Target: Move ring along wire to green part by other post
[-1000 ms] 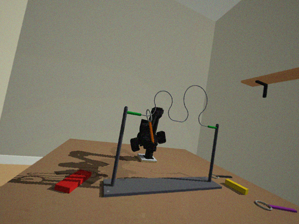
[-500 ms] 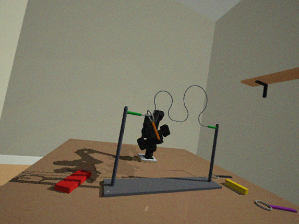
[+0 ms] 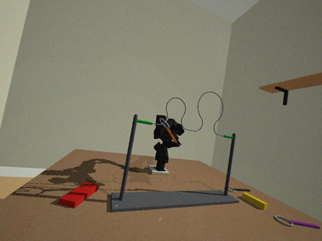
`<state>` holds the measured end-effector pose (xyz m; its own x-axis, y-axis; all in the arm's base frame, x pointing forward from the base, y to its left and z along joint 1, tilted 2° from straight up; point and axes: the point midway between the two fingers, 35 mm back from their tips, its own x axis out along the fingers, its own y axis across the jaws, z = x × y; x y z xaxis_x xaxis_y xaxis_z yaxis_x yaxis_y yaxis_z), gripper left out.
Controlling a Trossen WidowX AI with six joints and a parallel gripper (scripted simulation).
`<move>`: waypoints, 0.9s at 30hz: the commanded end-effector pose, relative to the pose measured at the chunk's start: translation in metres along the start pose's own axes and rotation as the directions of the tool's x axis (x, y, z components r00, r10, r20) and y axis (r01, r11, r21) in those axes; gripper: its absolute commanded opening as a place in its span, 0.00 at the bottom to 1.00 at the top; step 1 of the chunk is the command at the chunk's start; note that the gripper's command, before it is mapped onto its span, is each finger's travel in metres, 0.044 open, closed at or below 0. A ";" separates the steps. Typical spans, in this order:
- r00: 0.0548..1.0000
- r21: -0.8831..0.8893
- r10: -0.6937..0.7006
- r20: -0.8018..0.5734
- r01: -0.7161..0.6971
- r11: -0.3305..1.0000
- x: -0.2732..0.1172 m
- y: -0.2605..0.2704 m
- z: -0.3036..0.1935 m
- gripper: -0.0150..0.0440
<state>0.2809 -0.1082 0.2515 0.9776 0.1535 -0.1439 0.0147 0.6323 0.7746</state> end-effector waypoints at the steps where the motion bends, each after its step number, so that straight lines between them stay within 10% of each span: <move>1: 0.999 0.056 0.026 -0.038 -0.024 0.998 -0.007 0.014 0.003 0.00; 27: 0.963 0.491 0.244 -0.113 -0.160 0.857 -0.032 0.084 0.026 0.00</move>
<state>0.2557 -0.0824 0.3324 0.9187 0.3934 -0.0349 -0.0389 0.1780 0.9833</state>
